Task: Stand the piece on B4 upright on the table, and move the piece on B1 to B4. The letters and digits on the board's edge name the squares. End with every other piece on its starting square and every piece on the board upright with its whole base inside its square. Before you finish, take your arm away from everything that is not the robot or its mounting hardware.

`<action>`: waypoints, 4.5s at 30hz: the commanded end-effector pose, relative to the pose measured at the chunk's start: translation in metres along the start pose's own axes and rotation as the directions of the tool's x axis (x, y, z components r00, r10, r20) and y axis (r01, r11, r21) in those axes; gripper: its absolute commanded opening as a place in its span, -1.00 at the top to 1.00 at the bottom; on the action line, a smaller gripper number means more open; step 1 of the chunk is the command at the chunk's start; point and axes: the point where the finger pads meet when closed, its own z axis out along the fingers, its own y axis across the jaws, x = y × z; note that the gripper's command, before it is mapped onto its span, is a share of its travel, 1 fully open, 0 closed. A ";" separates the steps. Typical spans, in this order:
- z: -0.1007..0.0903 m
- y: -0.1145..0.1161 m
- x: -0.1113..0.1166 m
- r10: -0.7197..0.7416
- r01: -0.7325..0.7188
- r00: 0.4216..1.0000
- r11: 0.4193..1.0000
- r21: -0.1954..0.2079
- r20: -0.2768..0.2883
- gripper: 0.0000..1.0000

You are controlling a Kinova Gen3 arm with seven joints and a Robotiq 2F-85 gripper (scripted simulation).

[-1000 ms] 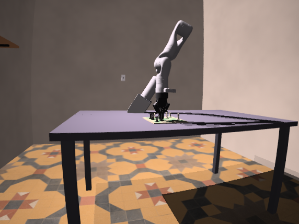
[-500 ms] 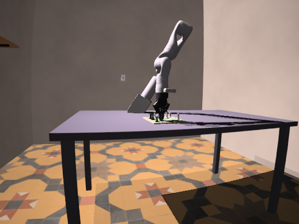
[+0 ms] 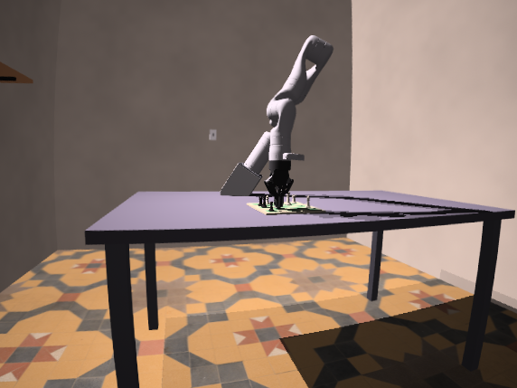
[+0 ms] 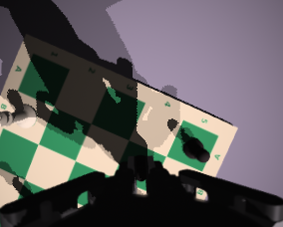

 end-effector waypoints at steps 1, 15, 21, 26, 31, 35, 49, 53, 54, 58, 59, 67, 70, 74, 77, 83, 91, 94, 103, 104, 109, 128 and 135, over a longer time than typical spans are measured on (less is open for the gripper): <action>-0.003 0.000 0.000 0.000 0.000 1.000 1.000 -0.001 -0.001 1.00; -0.076 0.000 0.000 0.000 0.000 1.000 1.000 -0.001 -0.001 1.00; -0.099 0.000 0.000 0.000 0.000 1.000 1.000 -0.001 -0.001 1.00; -0.100 0.000 0.000 0.000 0.000 1.000 1.000 -0.001 -0.001 1.00; -0.100 0.000 0.000 0.000 0.000 1.000 1.000 -0.001 -0.001 1.00; -0.099 -0.001 0.013 -0.032 0.032 1.000 1.000 -0.001 -0.001 1.00; -0.094 -0.028 0.120 -0.293 0.293 0.956 0.956 -0.002 0.000 1.00; -0.094 -0.028 0.120 -0.293 0.293 0.956 0.956 -0.002 0.000 1.00; -0.094 -0.028 0.120 -0.293 0.293 0.956 0.956 -0.002 0.000 1.00; -0.094 -0.028 0.120 -0.293 0.293 0.956 0.956 -0.002 0.000 1.00; -0.094 -0.028 0.120 -0.293 0.293 0.956 0.956 -0.002 0.000 1.00; -0.085 -0.028 0.121 -0.294 0.294 0.956 0.956 -0.002 -0.001 1.00; -0.075 -0.027 0.121 -0.294 0.294 0.956 0.956 -0.002 -0.001 1.00; -0.058 -0.027 0.121 -0.294 0.294 0.956 0.956 -0.002 -0.001 1.00; -0.053 -0.027 0.121 -0.294 0.294 0.956 0.956 -0.002 -0.001 1.00; -0.024 -0.027 0.121 -0.294 0.294 0.956 0.956 -0.002 -0.001 1.00; 0.000 -0.027 0.122 -0.294 0.294 0.956 0.956 -0.002 -0.001 1.00; 0.001 -0.027 0.122 -0.294 0.294 0.956 0.956 -0.002 -0.001 1.00; 0.002 -0.027 0.122 -0.294 0.294 0.956 0.956 -0.002 -0.001 1.00; 0.002 -0.027 0.122 -0.294 0.294 0.956 0.956 -0.002 -0.001 1.00; 0.002 -0.027 0.122 -0.294 0.294 0.956 0.956 -0.002 -0.001 1.00; 0.002 -0.027 0.122 -0.294 0.294 0.956 0.956 -0.002 -0.001 1.00; 0.002 -0.027 0.122 -0.294 0.294 0.956 0.956 -0.002 -0.001 1.00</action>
